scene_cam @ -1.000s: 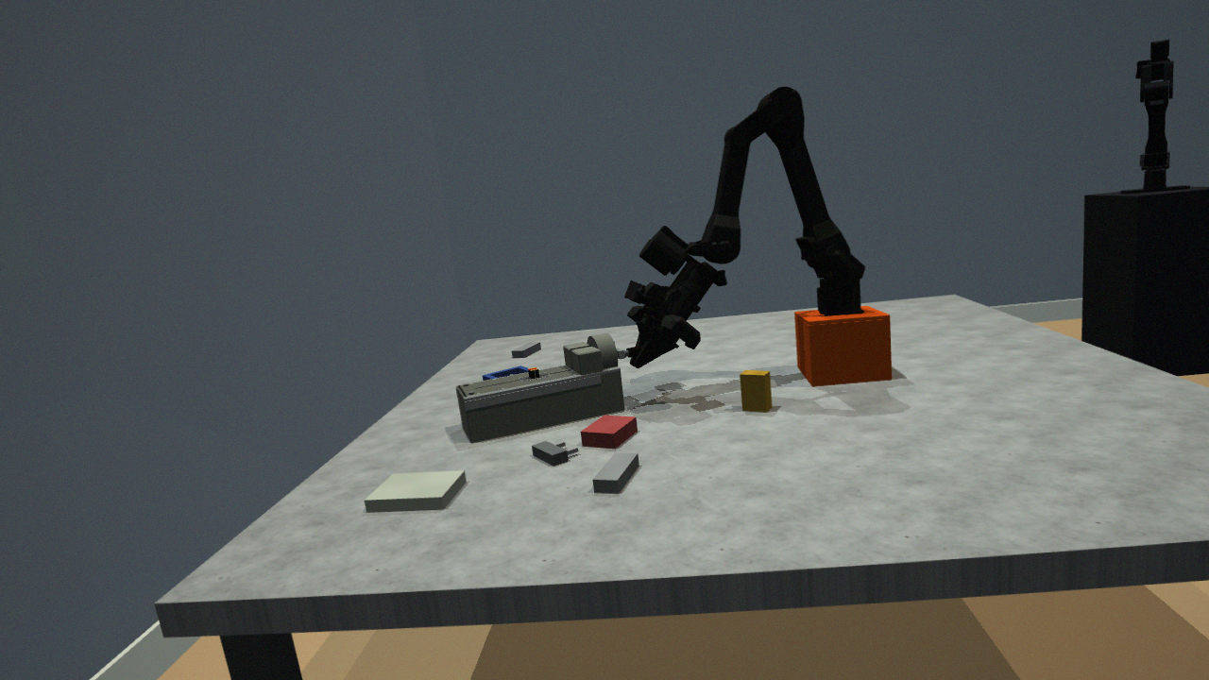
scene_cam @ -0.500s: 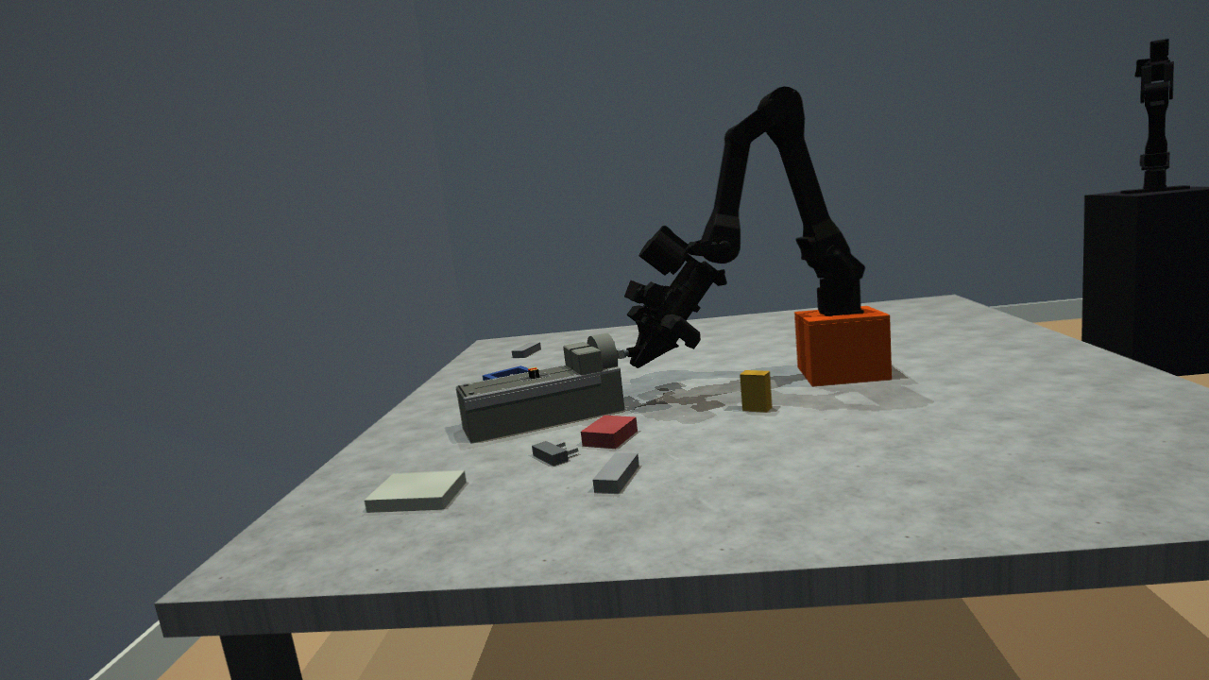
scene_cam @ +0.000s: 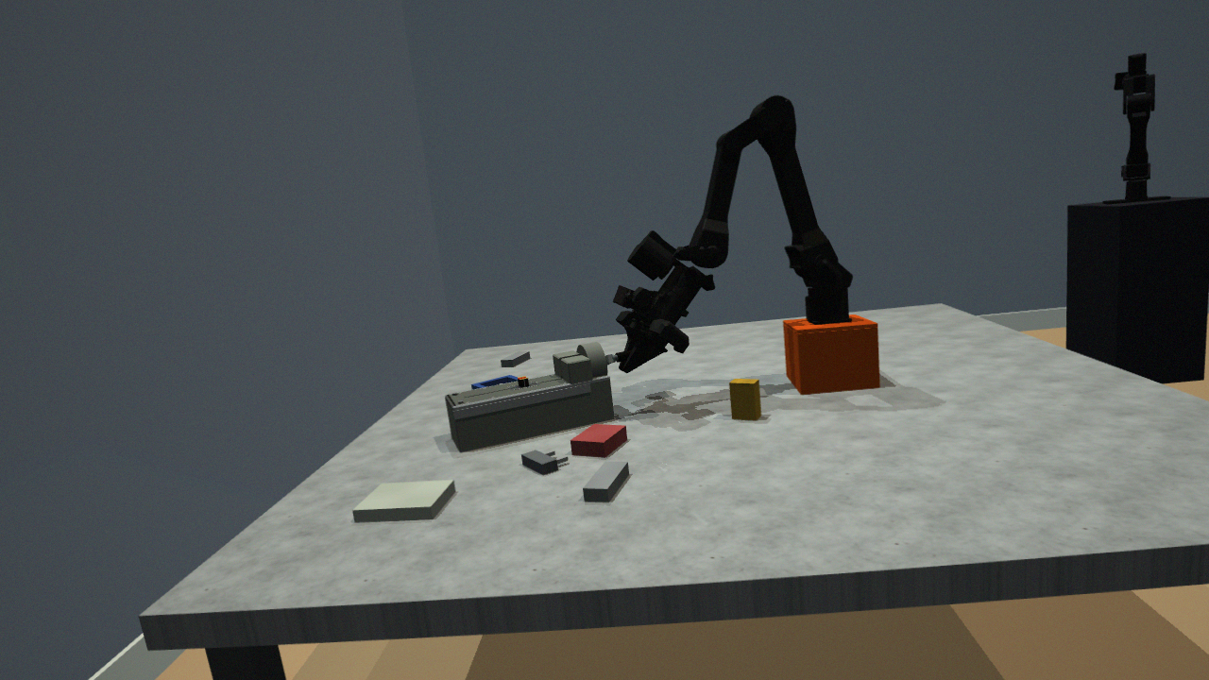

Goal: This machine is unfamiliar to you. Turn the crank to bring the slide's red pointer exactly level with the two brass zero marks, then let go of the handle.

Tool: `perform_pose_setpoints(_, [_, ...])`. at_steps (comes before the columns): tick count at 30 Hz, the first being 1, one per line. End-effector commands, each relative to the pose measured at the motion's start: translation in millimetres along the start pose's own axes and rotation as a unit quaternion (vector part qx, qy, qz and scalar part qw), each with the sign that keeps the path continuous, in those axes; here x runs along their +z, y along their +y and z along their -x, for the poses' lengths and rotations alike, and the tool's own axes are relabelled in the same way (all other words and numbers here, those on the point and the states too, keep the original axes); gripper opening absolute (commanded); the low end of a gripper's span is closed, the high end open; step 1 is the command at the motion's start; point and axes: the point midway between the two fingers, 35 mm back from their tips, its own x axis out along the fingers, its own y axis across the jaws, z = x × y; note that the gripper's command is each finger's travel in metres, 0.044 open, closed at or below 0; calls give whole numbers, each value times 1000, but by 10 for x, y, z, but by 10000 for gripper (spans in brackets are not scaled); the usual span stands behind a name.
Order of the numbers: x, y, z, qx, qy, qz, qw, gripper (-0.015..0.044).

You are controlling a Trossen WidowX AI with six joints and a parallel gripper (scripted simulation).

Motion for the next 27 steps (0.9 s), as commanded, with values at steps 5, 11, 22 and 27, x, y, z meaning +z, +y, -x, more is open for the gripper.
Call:
perform_pose_setpoints(5, [57,-32,59,-1,-3,2,1000,0])
perform_pose_setpoints(11, [79,-54,81,-1,-3,2,1000,0])
perform_pose_setpoints(22, [114,-103,116,-1,-4,2,1000,0])
perform_pose_setpoints(27, [128,-128,129,-1,-4,2,1000,0])
